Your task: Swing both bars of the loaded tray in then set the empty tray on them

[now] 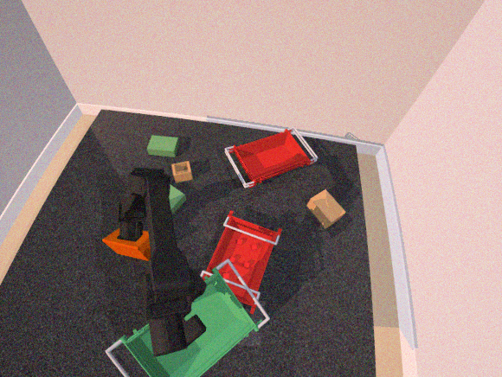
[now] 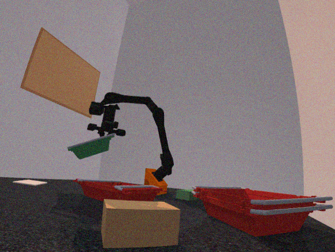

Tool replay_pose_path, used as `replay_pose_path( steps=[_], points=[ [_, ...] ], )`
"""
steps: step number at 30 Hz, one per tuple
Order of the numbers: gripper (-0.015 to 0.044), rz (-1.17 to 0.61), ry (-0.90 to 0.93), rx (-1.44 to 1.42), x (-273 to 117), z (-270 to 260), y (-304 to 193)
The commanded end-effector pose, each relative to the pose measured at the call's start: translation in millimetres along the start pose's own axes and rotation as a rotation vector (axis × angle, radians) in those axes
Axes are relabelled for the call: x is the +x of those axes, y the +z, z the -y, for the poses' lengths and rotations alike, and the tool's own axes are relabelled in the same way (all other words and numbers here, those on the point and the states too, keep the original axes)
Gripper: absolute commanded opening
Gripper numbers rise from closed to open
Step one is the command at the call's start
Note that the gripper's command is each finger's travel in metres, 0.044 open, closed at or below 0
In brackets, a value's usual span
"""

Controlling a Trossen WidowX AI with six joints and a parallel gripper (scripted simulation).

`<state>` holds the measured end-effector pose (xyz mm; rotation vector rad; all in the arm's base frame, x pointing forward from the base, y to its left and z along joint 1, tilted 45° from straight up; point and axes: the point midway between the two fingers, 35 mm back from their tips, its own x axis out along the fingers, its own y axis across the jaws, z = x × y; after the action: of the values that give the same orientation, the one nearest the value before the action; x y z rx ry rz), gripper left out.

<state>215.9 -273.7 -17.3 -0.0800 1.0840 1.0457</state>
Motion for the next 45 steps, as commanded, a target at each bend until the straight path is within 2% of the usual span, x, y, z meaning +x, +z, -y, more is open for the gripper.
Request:
replay_pose_path(
  steps=[1,17,34,45],
  points=[
    [0.0000,0.005,-0.028,-0.053,-7.7,-0.8,23.8],
    [0.0000,0.028,-0.022,-0.252,-1.1,-18.6,120.7],
    [0.0000,0.073,0.006,-0.467,14.9,-62.0,213.7],
    [0.0000,0.078,0.010,-0.485,16.6,-67.0,221.1]
  ],
)
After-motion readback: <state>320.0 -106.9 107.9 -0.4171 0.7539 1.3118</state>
